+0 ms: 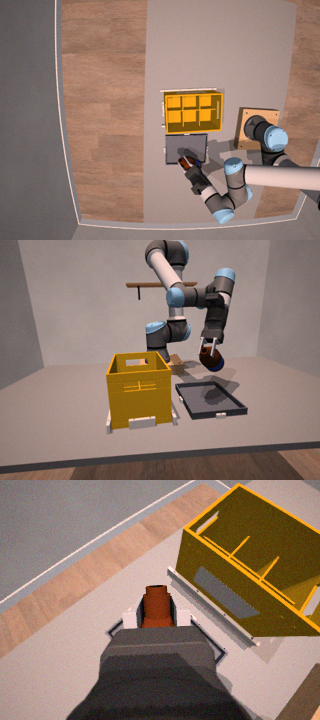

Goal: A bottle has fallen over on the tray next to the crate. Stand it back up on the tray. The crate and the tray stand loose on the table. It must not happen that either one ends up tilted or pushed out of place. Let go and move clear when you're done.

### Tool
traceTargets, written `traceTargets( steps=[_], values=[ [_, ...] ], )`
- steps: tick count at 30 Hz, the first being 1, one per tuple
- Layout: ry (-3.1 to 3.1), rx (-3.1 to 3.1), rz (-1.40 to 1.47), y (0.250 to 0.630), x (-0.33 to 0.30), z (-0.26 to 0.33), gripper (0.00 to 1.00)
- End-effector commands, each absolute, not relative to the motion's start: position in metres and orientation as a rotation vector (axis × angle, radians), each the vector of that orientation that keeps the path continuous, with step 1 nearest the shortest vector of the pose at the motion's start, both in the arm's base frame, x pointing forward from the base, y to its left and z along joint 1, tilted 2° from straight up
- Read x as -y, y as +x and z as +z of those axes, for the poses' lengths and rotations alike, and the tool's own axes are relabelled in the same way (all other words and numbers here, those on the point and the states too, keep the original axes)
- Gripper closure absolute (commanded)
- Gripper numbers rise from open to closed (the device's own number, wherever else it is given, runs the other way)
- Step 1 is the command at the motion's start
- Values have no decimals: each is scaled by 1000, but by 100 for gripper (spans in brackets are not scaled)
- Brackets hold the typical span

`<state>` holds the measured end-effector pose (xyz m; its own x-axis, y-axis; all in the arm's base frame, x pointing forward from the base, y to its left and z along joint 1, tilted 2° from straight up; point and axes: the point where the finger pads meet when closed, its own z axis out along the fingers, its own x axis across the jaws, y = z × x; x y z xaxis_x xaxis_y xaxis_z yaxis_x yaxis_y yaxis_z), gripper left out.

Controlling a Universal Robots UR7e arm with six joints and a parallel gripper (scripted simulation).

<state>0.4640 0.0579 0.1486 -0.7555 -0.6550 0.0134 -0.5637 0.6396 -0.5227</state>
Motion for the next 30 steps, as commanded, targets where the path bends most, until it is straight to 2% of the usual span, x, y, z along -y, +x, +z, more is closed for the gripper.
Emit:
traceTargets(
  steps=[1, 30],
  values=[
    [-1009, -2679, -771, 463, -58, 146, 100],
    [-975, -2581, -949, 463, -59, 145, 100]
  ],
)
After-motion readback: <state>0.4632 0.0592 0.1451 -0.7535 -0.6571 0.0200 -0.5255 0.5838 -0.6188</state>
